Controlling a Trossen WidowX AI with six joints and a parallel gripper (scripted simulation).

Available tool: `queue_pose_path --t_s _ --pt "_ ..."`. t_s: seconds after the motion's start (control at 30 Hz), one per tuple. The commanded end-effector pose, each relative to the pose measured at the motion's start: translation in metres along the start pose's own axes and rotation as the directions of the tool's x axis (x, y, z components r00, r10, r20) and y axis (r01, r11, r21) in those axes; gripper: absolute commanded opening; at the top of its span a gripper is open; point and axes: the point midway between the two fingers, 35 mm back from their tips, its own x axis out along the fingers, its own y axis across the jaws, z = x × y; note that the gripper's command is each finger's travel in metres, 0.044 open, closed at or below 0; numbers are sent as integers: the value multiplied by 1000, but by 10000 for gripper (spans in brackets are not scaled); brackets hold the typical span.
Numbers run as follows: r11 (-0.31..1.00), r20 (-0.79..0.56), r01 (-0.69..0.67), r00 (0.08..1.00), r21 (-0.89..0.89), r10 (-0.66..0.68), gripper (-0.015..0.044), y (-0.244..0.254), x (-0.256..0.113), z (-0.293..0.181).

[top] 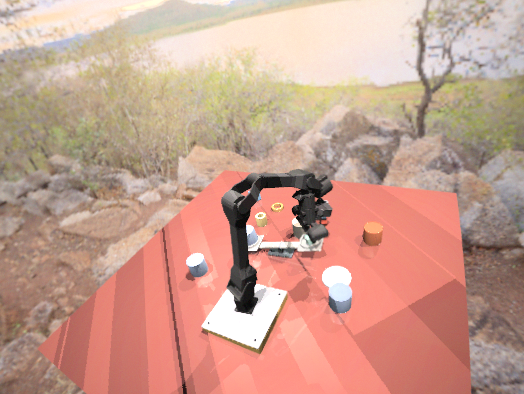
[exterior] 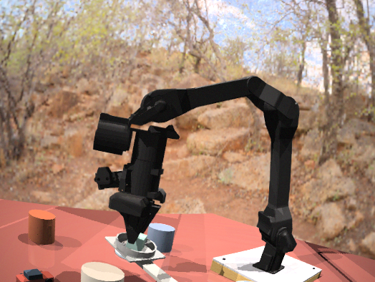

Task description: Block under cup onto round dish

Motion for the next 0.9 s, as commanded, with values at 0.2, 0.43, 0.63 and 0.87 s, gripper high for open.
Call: queue_pose_path --t_s 0.2,0.43,0.63,0.87 --pt "1000 -11 2 1000 4 -2 148 -1 9 -3" --pt "1000 -11 2 1000 4 -2 102 -1 9 -3" --pt "1000 -10 2 1000 4 -2 0 0 -7 0" --pt "1000 -10 2 1000 4 -2 0 1 -39 2"
